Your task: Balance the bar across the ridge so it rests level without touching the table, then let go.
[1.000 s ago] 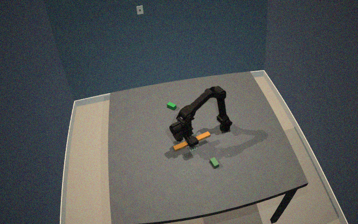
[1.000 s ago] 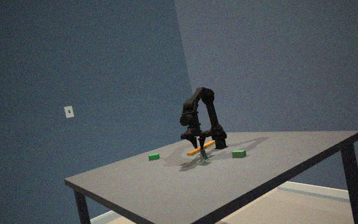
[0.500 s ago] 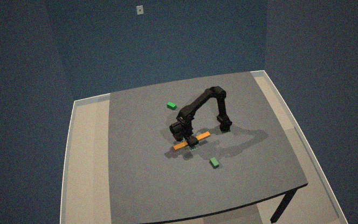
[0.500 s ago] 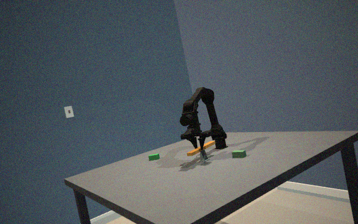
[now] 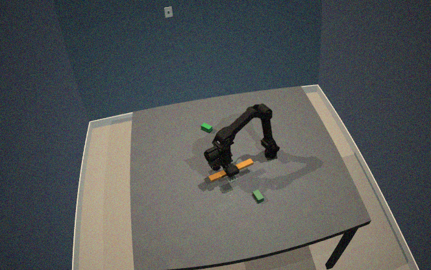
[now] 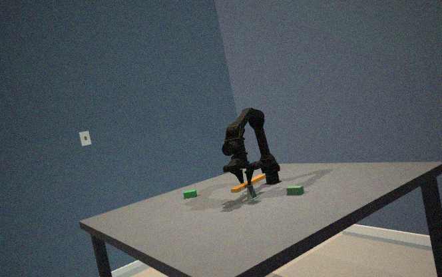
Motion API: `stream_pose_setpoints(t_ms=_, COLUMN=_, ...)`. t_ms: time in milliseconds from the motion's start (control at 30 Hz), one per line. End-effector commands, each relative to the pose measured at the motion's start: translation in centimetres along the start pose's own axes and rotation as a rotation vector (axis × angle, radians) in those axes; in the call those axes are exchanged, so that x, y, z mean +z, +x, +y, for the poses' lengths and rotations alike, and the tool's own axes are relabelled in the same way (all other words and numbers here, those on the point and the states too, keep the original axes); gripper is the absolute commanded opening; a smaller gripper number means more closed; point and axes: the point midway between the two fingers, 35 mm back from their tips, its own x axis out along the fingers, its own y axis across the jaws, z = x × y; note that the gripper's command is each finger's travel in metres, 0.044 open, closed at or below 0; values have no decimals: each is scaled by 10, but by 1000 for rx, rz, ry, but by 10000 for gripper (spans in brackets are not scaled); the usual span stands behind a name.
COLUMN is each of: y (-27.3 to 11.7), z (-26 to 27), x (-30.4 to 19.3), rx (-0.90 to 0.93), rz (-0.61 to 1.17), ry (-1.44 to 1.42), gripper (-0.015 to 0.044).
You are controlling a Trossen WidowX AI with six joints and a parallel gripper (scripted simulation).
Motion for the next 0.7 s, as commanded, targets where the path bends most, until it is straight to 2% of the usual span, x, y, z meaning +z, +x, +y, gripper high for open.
stream_pose_setpoints(t_ms=0, y=0, z=0, x=0, rx=0, rz=0, ry=0, gripper=0)
stream_pose_setpoints(t_ms=500, y=0, z=0, x=0, rx=0, rz=0, ry=0, gripper=0)
stream_pose_setpoints(t_ms=667, y=0, z=0, x=0, rx=0, rz=0, ry=0, gripper=131)
